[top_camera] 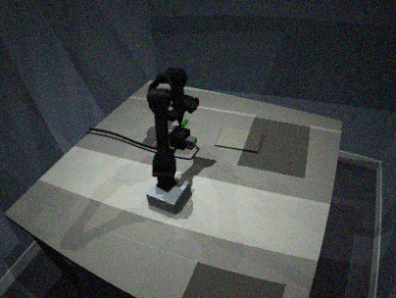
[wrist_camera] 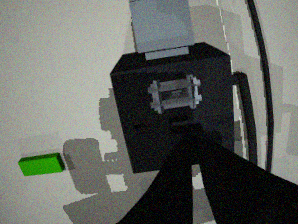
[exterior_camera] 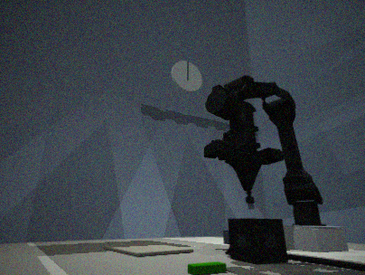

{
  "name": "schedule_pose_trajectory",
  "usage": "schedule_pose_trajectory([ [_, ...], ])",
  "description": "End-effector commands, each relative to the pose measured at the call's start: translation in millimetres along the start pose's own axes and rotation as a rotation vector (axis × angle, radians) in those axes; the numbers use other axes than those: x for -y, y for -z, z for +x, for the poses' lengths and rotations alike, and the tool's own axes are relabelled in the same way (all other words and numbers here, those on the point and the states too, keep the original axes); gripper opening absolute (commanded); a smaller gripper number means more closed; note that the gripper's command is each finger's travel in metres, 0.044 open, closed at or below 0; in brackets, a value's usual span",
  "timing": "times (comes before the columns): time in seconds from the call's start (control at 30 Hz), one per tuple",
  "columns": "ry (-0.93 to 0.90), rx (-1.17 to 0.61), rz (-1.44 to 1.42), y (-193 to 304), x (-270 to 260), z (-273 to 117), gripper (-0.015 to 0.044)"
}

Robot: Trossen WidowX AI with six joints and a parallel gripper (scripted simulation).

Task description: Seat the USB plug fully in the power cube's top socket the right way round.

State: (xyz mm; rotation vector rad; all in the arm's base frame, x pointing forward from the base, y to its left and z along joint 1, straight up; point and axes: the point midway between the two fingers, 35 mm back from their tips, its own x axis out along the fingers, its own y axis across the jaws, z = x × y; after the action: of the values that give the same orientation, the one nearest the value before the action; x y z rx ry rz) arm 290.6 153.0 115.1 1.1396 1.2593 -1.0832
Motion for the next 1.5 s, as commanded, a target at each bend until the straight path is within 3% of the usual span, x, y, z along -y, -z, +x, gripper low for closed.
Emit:
schedule_pose_trajectory([
  [0.0,-0.001,0.008,-0.006,-1.3,-0.3,1.2,0.0000],
  [1.47,-0.002,0.028,-0.023,-4.6,-0.8,6.3,0.0000],
])
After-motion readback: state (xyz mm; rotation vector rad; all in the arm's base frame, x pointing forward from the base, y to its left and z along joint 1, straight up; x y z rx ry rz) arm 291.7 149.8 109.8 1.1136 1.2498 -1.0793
